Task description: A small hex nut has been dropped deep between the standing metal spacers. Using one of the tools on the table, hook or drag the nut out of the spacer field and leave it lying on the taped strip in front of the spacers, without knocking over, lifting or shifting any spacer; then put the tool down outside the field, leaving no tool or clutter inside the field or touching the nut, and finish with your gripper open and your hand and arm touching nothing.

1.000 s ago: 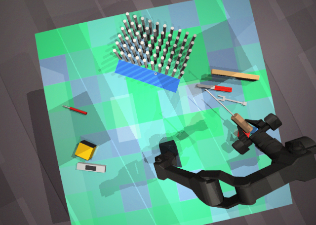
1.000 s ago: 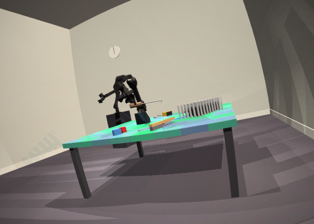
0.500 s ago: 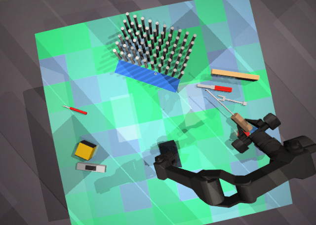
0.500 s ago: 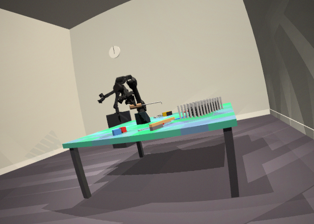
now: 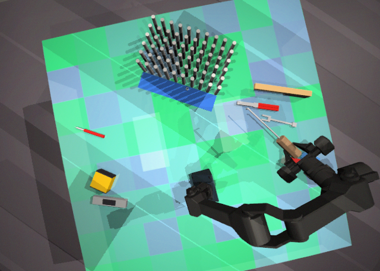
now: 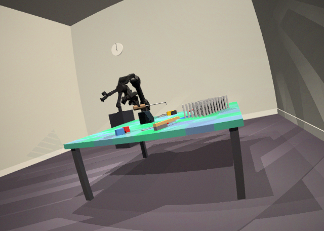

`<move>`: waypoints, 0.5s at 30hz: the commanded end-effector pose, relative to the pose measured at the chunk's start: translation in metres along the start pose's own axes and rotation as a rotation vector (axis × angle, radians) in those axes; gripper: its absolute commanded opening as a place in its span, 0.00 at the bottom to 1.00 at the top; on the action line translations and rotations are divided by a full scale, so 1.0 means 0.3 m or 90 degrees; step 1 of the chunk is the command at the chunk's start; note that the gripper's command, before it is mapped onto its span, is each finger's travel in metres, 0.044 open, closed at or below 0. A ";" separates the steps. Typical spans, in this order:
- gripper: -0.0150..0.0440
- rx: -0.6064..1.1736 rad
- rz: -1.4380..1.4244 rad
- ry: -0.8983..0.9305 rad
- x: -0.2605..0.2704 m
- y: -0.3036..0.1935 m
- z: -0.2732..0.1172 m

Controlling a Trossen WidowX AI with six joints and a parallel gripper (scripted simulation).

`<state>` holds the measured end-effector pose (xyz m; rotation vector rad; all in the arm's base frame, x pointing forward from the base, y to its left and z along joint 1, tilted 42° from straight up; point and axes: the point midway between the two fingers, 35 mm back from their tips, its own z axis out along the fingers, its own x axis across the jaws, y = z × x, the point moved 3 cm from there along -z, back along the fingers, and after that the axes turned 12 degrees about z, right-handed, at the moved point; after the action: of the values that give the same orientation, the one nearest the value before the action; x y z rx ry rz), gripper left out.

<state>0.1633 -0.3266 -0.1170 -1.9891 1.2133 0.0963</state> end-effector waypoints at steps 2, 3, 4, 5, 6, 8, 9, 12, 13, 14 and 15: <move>0.25 0.007 0.005 -0.002 -0.004 0.007 0.021; 0.25 0.007 0.005 -0.002 -0.004 0.008 0.024; 0.25 0.007 0.005 -0.002 -0.005 0.010 0.027; 0.25 0.007 0.005 -0.002 -0.005 0.011 0.030; 0.25 0.007 0.005 -0.002 -0.005 0.012 0.032; 0.25 0.007 0.005 -0.002 -0.005 0.015 0.038; 0.25 0.007 0.005 -0.002 -0.005 0.017 0.041; 0.25 0.007 0.005 -0.001 -0.006 0.021 0.049; 0.25 0.007 0.005 -0.001 -0.006 0.023 0.052; 0.25 0.007 0.005 -0.001 -0.007 0.024 0.055; 0.25 0.007 0.005 -0.001 -0.007 0.026 0.057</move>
<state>0.1617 -0.3196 -0.1291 -1.9893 1.2133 0.0961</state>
